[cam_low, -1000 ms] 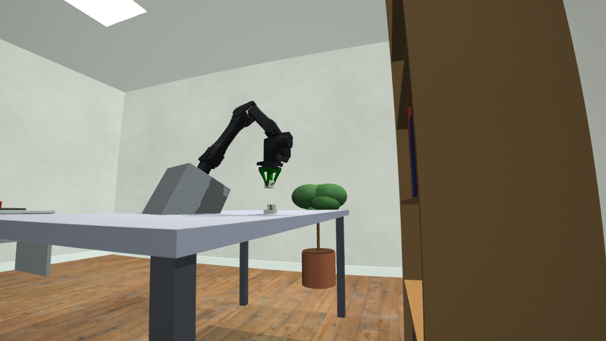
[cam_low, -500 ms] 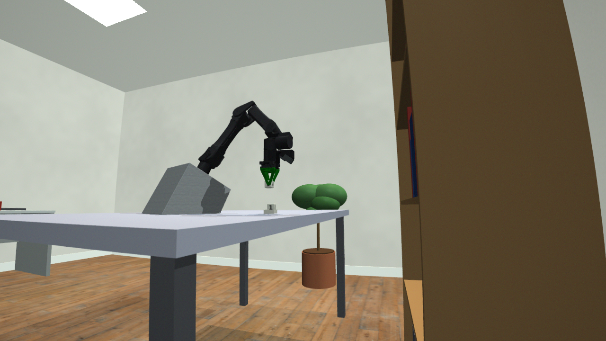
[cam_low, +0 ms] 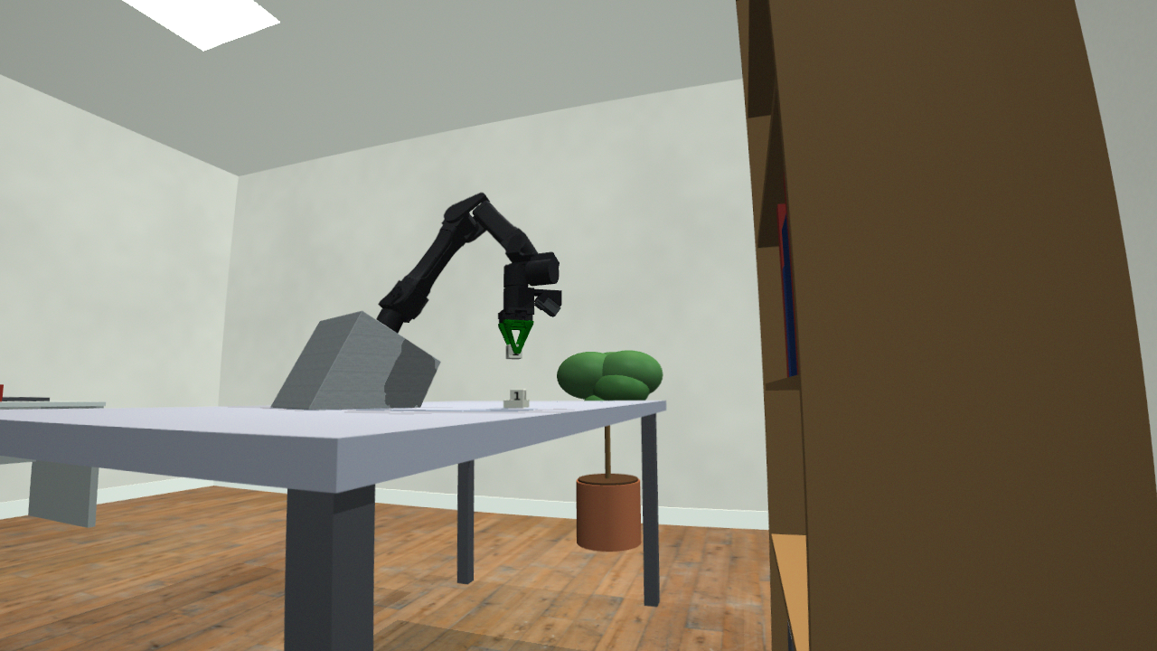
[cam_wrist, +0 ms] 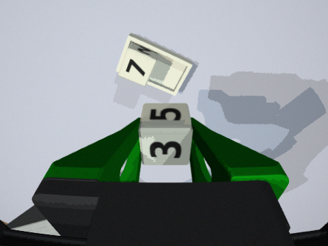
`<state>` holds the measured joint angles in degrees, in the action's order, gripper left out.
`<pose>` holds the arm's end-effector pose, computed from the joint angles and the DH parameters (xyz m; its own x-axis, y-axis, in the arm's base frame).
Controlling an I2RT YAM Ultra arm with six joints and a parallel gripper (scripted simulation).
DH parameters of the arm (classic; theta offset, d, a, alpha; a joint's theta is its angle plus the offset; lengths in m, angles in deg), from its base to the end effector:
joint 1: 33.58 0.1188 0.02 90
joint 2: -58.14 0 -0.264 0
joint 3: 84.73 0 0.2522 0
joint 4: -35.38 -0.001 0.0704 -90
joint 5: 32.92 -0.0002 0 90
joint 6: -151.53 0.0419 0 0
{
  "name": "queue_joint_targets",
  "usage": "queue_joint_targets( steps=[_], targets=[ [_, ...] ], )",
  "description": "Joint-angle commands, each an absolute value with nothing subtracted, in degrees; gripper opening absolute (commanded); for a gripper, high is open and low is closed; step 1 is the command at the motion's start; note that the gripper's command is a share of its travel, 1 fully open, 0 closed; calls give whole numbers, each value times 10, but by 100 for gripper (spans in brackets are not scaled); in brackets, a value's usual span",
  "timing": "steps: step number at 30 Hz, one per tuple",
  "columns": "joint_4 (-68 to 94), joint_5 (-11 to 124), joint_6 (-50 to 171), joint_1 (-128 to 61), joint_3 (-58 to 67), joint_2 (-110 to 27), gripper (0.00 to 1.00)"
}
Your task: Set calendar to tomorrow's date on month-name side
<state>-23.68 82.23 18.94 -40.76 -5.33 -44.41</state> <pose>0.3236 -0.0218 0.1700 -0.7616 -0.5215 -0.3847 -0.6240 0.7503 0.2183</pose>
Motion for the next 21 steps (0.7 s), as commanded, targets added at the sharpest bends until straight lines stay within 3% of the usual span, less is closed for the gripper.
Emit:
queue_joint_targets(
  steps=[1,21],
  targets=[
    [-237,822,111,-409,-52,-440,27],
    [-237,822,-278,-406,-53,-437,27]
  ],
)
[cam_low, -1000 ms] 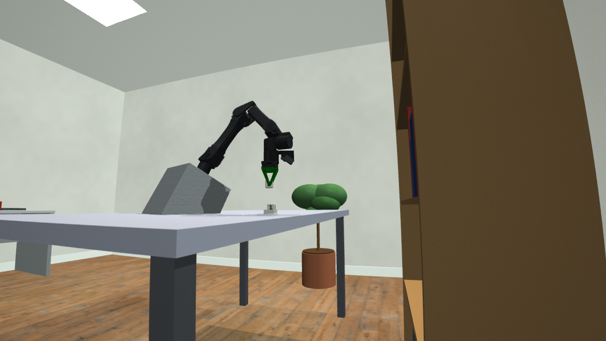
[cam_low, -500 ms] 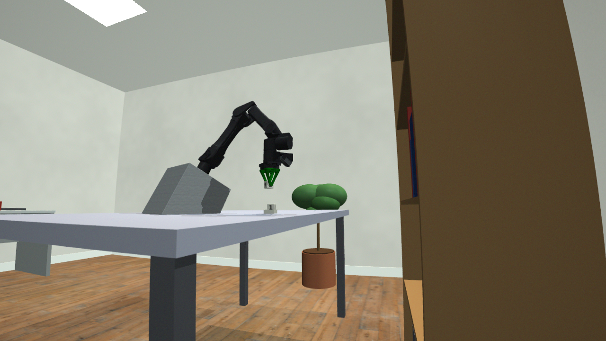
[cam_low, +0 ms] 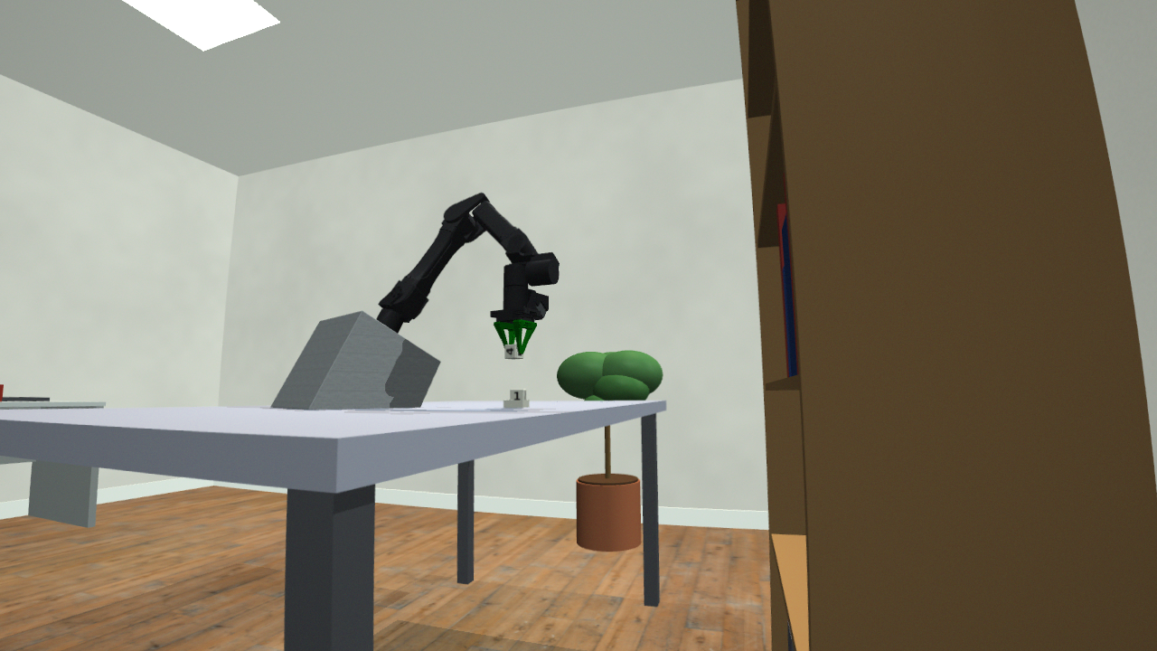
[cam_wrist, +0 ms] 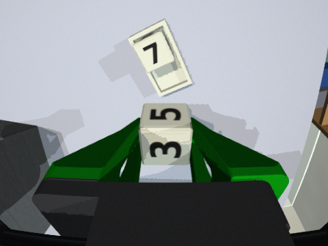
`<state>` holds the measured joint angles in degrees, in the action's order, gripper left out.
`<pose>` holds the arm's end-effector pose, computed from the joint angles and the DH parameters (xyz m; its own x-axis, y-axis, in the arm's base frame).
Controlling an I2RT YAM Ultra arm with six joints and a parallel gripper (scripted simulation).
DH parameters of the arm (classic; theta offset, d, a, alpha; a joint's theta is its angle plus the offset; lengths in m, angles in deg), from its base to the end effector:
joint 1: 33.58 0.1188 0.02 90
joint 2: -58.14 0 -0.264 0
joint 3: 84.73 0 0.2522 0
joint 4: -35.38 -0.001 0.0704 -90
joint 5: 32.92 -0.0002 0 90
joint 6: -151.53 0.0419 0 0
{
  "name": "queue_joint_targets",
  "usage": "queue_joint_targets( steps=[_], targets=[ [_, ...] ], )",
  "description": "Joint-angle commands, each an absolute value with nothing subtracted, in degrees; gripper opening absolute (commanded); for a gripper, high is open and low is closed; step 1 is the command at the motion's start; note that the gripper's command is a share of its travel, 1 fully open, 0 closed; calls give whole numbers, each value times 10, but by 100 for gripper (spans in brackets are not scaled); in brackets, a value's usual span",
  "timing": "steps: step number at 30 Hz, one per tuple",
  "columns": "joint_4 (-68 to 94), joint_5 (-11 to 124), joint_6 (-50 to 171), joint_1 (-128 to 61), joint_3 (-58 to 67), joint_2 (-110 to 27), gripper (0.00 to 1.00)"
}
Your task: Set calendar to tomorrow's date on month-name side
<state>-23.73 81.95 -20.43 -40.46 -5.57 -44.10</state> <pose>0.3224 -0.0201 0.1705 -0.1890 -0.8821 -0.4316 -0.9667 0.2445 -0.0763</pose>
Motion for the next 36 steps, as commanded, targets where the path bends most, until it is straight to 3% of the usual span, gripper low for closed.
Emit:
queue_joint_targets(
  steps=[1,11,36],
  targets=[
    [-238,822,-306,-406,-53,-437,27],
    [-238,822,-449,-404,-54,-436,27],
    [-230,821,-452,-402,-58,-438,27]
  ],
)
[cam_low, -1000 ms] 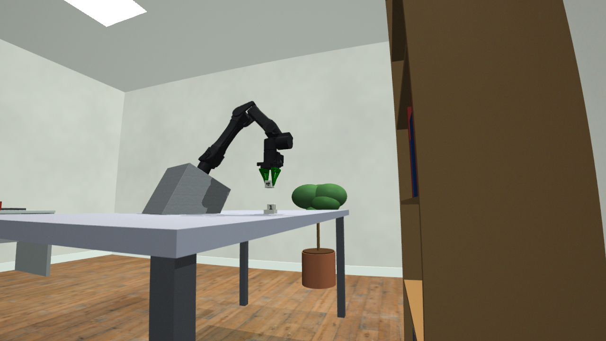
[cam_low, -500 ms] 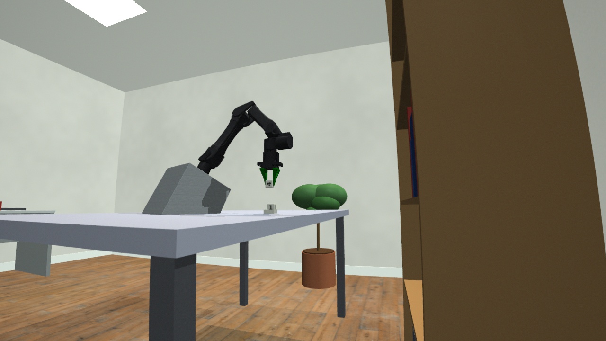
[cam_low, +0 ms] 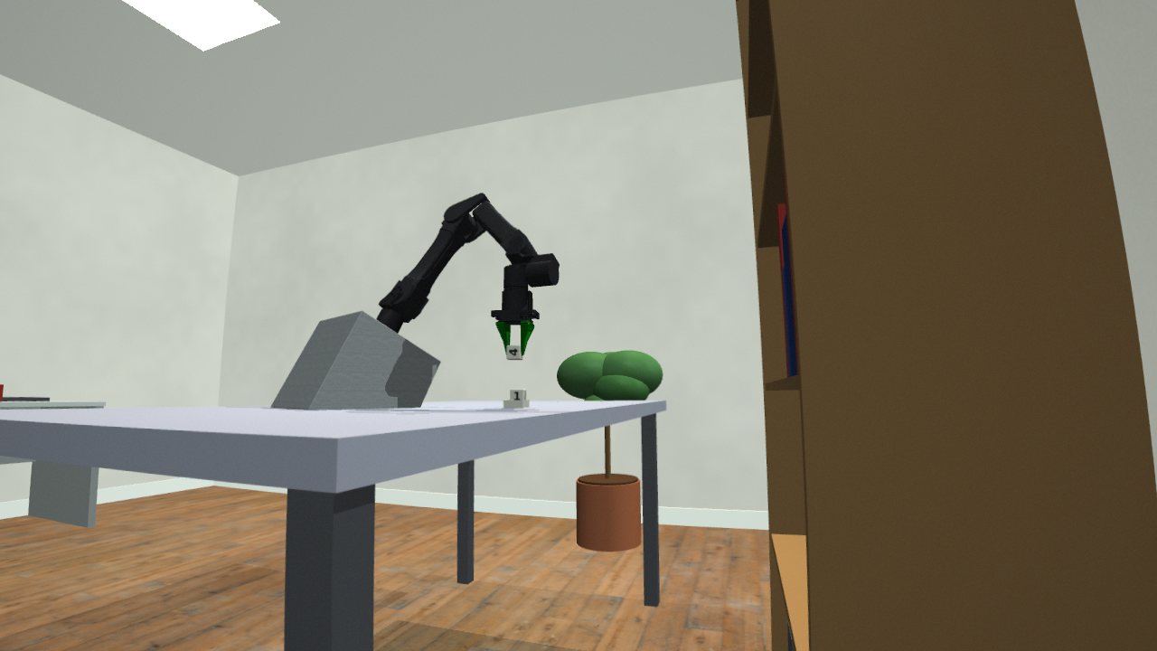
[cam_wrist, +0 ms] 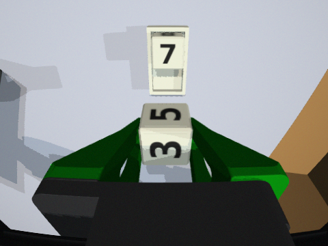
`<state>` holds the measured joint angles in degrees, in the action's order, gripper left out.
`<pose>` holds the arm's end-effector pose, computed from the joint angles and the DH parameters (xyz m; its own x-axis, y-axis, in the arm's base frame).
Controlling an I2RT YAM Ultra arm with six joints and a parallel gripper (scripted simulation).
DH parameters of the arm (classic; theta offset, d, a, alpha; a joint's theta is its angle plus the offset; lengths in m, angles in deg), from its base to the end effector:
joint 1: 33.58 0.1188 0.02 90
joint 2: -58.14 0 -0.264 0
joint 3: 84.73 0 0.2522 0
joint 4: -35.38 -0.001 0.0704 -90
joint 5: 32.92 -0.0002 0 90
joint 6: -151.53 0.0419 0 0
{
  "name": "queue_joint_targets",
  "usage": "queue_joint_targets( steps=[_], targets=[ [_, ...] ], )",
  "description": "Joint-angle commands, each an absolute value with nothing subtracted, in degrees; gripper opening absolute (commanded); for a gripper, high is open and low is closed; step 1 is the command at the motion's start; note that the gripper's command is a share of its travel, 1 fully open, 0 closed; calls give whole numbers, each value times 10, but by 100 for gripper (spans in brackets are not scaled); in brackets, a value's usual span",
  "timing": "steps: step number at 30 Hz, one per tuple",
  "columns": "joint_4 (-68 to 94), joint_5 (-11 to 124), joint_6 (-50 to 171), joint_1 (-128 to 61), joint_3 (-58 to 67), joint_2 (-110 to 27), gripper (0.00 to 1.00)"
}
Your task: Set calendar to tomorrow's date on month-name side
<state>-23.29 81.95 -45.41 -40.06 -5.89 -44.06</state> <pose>0.3222 -0.0179 0.1694 0.2442 -0.9012 -0.3580 -0.9543 -0.1577 -0.2540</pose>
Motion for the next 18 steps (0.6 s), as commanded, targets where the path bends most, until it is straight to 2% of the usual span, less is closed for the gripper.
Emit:
queue_joint_targets(
  steps=[1,18],
  targets=[
    [-226,821,-451,-401,-59,-439,27],
    [-126,816,-415,-369,-93,-490,27]
  ],
)
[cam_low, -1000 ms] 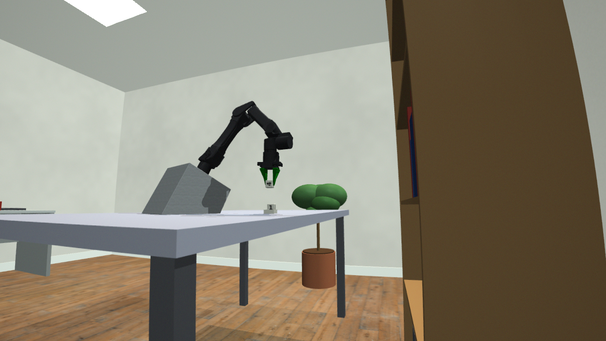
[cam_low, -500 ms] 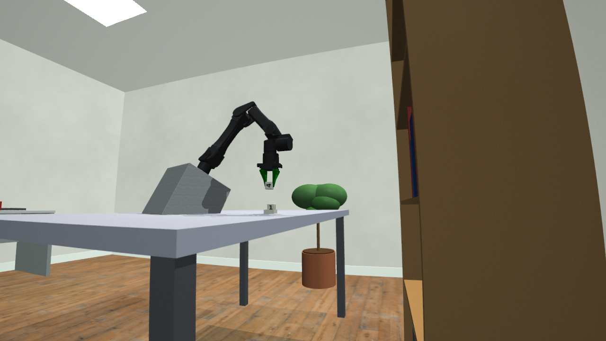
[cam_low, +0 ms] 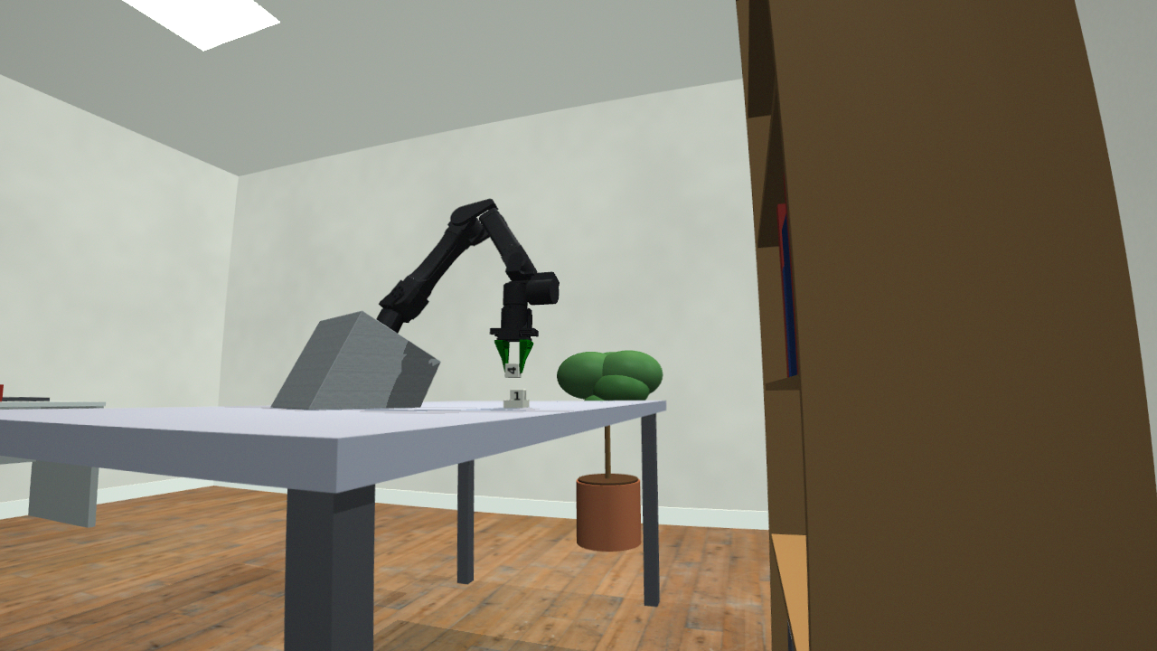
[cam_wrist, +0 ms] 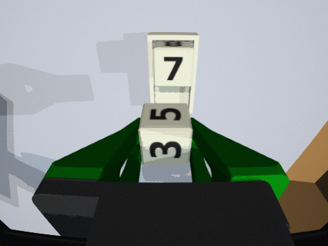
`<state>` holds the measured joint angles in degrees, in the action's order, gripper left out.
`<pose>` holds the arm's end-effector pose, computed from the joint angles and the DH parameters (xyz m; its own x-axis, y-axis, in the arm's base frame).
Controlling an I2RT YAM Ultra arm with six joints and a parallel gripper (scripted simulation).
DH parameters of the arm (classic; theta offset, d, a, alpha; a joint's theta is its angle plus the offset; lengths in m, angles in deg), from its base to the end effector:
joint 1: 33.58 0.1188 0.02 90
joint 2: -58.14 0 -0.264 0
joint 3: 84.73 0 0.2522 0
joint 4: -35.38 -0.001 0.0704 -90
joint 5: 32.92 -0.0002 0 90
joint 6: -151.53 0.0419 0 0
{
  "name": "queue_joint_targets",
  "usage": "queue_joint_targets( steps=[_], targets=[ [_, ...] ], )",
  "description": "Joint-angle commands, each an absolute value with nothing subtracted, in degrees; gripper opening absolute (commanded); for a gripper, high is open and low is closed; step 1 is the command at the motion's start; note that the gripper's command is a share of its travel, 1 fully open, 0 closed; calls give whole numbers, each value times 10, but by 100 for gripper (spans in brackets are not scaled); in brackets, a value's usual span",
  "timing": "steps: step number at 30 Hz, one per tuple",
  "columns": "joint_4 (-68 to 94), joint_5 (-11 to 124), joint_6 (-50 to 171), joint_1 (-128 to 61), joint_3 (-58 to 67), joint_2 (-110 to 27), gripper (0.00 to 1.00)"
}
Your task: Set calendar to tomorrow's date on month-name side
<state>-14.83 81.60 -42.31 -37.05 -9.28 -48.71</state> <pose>0.3279 -0.0015 0.1327 0.2414 -0.8997 -0.3637 -0.9575 -0.1600 -0.2399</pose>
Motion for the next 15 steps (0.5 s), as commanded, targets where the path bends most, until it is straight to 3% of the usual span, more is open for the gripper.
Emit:
queue_joint_targets(
  steps=[1,15],
  targets=[
    [-120,816,-413,-367,-95,-494,27],
    [-89,814,-402,-357,-102,-514,27]
  ],
)
